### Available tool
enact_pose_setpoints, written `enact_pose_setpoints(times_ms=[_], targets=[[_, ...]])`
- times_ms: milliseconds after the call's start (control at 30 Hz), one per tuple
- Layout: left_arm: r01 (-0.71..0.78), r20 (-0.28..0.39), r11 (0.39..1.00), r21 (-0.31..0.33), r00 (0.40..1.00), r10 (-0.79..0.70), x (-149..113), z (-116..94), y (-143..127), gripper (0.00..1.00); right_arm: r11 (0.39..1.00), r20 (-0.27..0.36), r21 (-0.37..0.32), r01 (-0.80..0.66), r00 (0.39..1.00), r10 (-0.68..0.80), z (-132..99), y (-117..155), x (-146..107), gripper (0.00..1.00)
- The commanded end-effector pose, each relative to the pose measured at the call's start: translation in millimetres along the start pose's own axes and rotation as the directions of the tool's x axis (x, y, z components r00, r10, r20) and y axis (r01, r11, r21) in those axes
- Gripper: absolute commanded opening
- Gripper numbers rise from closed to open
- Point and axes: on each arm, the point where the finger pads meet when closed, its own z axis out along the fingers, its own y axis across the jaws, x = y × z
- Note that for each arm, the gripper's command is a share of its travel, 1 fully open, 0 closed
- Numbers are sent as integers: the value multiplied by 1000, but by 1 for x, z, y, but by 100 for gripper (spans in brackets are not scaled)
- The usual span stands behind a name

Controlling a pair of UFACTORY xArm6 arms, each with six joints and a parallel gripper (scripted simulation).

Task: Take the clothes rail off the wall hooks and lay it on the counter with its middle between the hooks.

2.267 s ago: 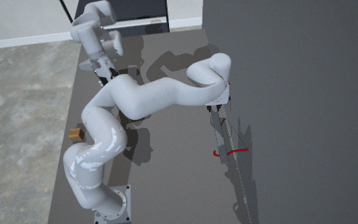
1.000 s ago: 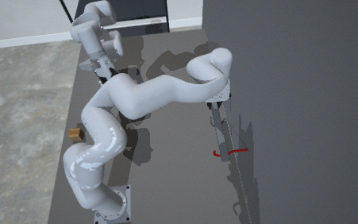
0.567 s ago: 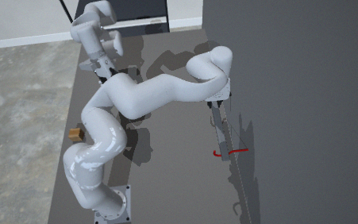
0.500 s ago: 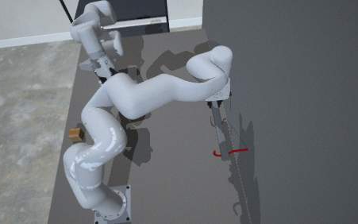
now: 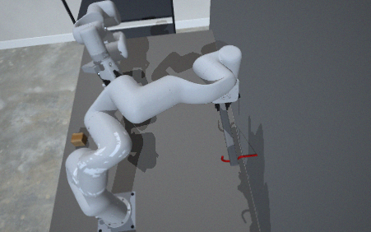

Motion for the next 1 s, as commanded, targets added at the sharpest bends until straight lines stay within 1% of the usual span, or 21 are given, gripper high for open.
enact_pose_setpoints(times_ms=[0,967], targets=[[0,-1,1000,1,1000,0,0,-1,0,100,1000,-2,-3,0,1000,0,-5,0,0,0],[0,-1,1000,1,1000,0,0,-1,0,100,1000,-2,-3,0,1000,0,-22,0,0,0]])
